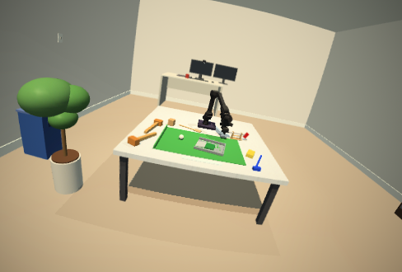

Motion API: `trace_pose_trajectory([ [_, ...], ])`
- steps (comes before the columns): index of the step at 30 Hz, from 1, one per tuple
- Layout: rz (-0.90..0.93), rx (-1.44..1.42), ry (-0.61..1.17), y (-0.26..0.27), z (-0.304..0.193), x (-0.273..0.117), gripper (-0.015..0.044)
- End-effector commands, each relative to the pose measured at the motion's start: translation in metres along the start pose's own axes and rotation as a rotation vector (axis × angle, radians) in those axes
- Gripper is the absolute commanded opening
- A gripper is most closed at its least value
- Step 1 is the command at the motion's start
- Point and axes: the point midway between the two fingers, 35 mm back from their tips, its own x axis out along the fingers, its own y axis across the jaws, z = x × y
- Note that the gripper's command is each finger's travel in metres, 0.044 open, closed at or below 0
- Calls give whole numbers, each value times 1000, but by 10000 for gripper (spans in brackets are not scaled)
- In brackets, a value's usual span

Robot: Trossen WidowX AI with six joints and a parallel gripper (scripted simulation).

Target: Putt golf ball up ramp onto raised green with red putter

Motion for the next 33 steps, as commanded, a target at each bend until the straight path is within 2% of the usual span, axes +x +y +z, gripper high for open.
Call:
trace_pose_trajectory([
  [1,-2,0,0,-1,2,-5,0],
  [18,0,0,0,-1,26,-93,0],
  [26,-9,31,14,-6,18,-92,0],
  [33,-52,177,33,-27,-12,-102,0],
])
